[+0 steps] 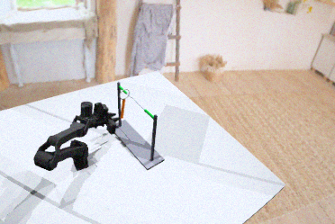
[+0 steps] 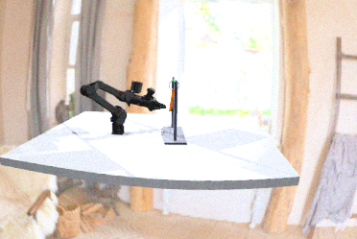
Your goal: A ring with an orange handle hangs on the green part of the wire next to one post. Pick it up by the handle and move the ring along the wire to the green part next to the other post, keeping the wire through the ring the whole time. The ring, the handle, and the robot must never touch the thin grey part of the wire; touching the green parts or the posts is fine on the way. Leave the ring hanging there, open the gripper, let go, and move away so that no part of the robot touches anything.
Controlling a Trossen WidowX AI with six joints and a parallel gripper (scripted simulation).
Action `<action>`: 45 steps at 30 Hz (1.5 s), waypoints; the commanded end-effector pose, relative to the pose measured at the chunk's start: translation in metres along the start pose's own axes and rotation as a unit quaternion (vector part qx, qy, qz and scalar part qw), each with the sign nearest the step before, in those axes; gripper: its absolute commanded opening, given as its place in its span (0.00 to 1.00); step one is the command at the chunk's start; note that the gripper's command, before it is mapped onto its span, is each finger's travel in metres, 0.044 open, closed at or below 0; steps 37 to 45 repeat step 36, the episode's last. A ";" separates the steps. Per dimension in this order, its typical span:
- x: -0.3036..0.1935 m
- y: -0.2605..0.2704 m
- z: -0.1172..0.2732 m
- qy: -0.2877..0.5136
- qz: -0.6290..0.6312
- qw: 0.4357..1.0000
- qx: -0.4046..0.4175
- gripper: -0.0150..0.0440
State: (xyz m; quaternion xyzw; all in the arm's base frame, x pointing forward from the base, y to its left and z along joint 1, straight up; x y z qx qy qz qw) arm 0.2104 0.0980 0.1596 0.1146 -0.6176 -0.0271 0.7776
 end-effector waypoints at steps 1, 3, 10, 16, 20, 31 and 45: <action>-0.002 -0.001 0.000 0.002 -0.001 1.000 -0.003 0.53; 0.000 0.000 0.001 0.000 0.000 1.000 0.000 0.57; 0.000 -0.003 0.039 0.000 0.001 1.000 0.000 0.88; 0.000 -0.004 0.043 -0.001 0.001 1.000 0.001 1.00; 0.000 -0.004 0.043 -0.001 0.001 1.000 0.001 1.00; 0.000 -0.004 0.043 -0.001 0.001 1.000 0.001 1.00; 0.000 -0.004 0.043 -0.001 0.001 1.000 0.001 1.00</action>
Point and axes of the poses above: the point midway between the two fingers, 35 mm back from their tips, its own z axis back along the fingers, its own y axis across the jaws, x = y × z, the point moved 2 cm from there along z, back along the fingers, and after that the axes turned 12 degrees about -z, right-handed, at the moved point
